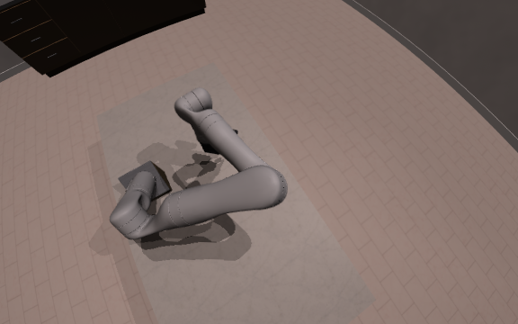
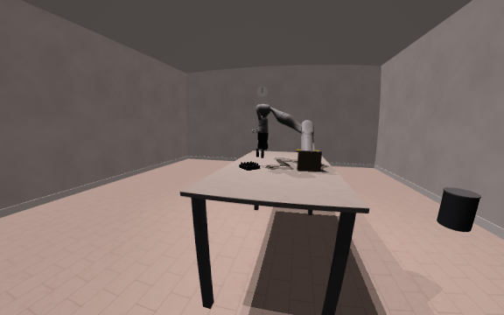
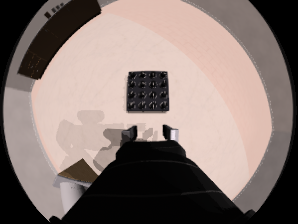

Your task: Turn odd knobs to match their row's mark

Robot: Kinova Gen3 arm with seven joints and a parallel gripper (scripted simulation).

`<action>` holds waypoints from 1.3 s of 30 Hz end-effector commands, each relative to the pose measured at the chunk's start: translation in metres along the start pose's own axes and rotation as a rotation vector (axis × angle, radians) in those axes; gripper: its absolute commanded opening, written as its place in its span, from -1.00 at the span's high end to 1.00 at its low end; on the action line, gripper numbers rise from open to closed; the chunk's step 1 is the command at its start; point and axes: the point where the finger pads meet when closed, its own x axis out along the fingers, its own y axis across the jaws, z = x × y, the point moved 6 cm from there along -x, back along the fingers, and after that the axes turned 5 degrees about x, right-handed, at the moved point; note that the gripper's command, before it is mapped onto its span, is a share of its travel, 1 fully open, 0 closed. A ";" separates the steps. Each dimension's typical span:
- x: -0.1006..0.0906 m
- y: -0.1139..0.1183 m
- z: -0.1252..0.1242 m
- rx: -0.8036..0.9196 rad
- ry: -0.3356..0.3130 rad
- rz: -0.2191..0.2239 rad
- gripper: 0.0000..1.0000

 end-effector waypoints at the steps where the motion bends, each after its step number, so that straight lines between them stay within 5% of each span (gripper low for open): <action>1: -0.001 0.000 0.000 0.000 0.002 0.001 -1.00; 39: -0.001 0.000 0.000 0.000 0.002 0.001 -1.00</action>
